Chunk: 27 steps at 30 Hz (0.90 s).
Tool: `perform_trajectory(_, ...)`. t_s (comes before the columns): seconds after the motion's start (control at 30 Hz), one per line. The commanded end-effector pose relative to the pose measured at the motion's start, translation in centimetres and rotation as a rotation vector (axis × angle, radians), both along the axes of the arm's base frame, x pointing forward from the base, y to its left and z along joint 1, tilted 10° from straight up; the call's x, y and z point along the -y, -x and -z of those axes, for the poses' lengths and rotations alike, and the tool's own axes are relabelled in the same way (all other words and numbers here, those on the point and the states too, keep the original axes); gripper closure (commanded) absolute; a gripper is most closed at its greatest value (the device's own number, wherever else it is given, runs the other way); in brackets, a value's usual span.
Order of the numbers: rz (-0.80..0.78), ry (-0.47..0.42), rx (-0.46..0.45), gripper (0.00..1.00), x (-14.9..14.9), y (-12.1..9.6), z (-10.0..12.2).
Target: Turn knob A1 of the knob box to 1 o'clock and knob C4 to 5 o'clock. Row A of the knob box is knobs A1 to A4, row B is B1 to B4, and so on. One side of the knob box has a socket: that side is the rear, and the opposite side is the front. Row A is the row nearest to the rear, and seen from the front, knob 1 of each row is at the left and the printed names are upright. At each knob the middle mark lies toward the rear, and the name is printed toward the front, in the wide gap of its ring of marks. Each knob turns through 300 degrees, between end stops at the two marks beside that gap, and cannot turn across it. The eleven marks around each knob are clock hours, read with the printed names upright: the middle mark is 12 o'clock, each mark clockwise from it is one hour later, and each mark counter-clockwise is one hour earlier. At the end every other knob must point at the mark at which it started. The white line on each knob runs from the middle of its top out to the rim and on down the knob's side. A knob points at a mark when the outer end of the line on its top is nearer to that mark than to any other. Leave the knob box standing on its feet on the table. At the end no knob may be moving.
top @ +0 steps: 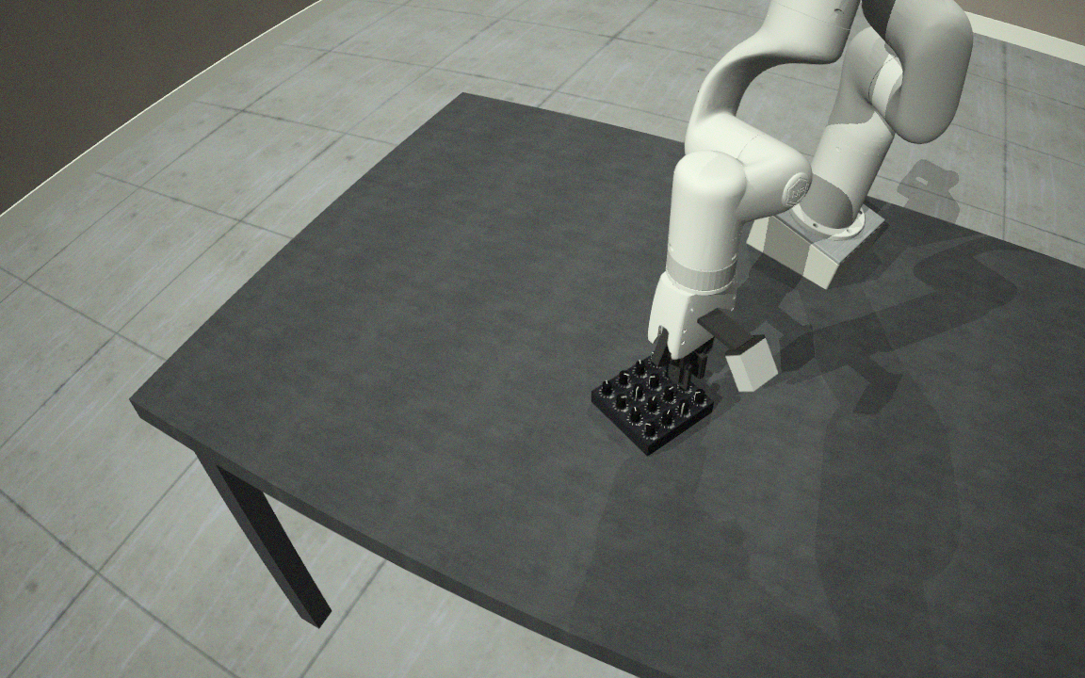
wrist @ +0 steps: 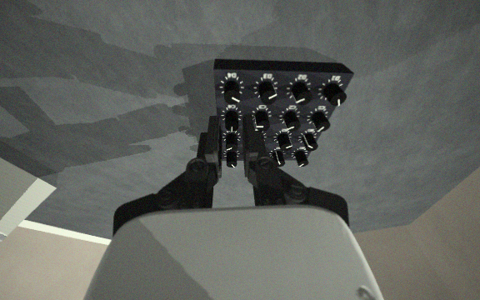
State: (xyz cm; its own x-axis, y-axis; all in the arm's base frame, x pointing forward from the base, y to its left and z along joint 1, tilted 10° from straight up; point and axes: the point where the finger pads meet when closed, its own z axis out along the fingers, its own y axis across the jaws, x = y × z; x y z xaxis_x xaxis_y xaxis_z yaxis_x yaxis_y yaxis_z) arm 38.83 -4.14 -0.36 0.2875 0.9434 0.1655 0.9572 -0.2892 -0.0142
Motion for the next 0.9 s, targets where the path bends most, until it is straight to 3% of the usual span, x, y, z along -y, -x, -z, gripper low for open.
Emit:
perform_trajectory(0.0,0.001,0.001,0.003,0.81,0.07,-0.13,-0.10)
perform_trajectory(0.87,0.001,0.001,0.003,0.81,-0.01,-0.15,0.37)
